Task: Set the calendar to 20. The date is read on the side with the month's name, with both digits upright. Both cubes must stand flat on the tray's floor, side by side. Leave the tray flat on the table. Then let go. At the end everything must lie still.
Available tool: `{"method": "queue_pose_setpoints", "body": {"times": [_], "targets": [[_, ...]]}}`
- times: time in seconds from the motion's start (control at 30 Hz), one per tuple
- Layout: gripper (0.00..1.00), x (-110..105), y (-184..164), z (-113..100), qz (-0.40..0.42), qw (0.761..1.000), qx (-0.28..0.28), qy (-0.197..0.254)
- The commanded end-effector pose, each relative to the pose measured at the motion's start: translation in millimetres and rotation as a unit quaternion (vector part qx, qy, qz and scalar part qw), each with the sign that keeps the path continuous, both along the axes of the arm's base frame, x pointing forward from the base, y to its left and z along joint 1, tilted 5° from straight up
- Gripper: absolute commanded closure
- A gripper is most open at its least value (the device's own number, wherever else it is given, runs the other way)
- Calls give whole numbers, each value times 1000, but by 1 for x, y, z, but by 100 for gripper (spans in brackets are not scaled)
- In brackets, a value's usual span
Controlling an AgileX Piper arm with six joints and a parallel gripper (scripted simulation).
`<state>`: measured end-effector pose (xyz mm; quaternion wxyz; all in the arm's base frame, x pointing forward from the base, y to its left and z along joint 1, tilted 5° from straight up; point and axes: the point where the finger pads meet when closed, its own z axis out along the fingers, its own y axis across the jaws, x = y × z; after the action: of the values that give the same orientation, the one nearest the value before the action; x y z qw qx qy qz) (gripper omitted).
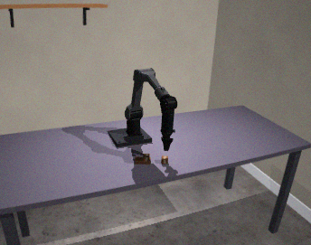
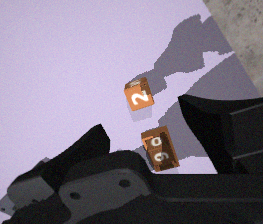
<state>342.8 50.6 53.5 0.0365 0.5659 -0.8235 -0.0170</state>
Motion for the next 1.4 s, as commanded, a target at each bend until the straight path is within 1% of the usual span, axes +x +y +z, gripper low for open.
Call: {"method": "queue_pose_setpoints", "body": {"times": [0.0, 0.03, 0.07, 1.37], "targets": [[0, 0, 0, -1, 2, 1000, 1, 2], [0, 0, 0, -1, 2, 1000, 0, 2], [39, 0, 0, -1, 1, 1000, 0, 2], [39, 0, 0, -1, 1, 1000, 0, 2]]}}
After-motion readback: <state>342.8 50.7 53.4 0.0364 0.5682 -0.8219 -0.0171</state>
